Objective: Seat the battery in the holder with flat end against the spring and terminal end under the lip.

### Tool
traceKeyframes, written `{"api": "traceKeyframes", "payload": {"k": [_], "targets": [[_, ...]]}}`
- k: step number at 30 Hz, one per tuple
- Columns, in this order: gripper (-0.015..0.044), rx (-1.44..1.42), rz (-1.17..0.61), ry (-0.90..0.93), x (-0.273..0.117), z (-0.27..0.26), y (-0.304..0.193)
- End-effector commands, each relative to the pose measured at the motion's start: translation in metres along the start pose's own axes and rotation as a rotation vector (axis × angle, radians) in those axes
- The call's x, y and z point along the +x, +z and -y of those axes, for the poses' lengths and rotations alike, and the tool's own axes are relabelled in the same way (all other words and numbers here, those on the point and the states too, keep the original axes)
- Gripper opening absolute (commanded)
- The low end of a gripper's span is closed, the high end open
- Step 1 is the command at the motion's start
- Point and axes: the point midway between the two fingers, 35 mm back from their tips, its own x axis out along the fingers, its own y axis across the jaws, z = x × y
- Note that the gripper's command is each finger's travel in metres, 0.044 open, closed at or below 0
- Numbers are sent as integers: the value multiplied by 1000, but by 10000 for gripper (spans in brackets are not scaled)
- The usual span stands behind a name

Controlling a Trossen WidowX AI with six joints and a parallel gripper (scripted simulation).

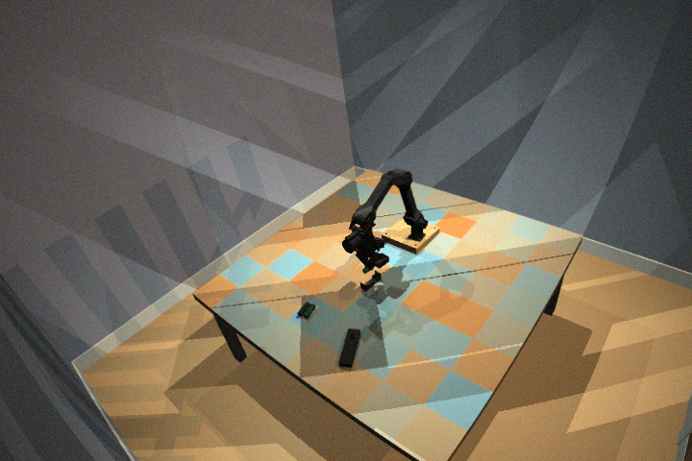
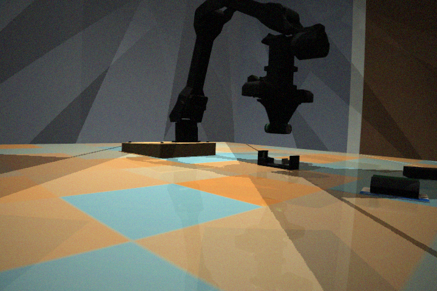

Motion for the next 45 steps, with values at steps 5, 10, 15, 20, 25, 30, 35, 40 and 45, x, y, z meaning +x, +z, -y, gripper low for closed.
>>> {"api": "traceKeyframes", "payload": {"k": [5,10,15,20,25,30,35,40,45], "targets": [[74,-40,12,-1,1,2,-1],[74,-37,92,1,14,2,1],[74,-32,176,3,27,2,4],[74,-32,253,8,39,2,6],[74,-33,262,12,39,2,6],[74,-33,283,12,41,2,5],[74,-34,313,13,43,2,3],[74,-34,343,14,45,2,2],[74,-34,373,15,47,2,1]]}}
